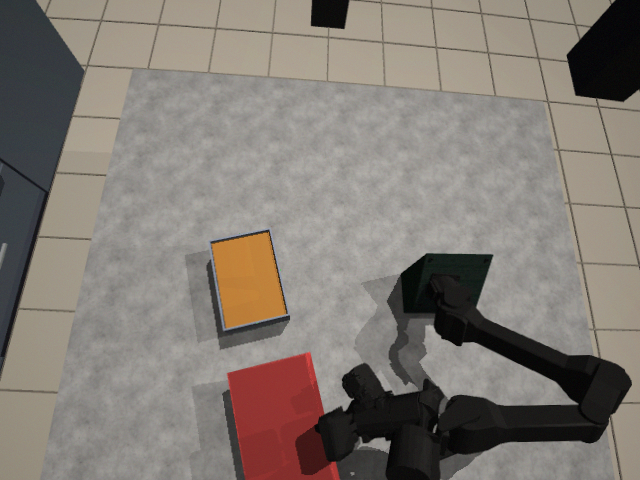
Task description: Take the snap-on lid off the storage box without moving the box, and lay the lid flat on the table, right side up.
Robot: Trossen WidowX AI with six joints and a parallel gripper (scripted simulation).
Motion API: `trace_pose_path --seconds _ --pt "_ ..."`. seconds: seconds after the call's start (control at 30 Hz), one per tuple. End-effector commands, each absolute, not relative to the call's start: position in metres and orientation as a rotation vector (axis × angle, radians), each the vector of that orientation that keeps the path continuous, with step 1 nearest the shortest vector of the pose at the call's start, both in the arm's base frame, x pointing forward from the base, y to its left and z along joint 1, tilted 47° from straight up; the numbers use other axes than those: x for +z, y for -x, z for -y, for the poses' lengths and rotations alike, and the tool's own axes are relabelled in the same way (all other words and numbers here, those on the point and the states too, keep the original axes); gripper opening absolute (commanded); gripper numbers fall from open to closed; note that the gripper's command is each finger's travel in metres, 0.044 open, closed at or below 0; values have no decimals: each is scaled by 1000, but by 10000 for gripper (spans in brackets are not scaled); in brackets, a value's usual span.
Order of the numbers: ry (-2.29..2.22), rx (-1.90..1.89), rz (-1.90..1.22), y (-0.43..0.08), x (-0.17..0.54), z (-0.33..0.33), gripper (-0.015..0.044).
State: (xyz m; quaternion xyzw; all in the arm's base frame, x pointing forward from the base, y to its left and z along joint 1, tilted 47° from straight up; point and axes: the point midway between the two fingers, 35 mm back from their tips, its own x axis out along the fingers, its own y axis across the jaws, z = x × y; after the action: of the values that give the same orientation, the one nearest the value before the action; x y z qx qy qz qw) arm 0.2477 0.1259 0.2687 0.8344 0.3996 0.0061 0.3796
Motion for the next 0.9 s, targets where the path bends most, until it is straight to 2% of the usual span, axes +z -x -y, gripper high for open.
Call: trace_pose_path --seconds 0.0,0.87 --pt "-2137 12 -1007 -249 266 -127 0" --pt "-2138 14 -1006 -247 253 -142 0"
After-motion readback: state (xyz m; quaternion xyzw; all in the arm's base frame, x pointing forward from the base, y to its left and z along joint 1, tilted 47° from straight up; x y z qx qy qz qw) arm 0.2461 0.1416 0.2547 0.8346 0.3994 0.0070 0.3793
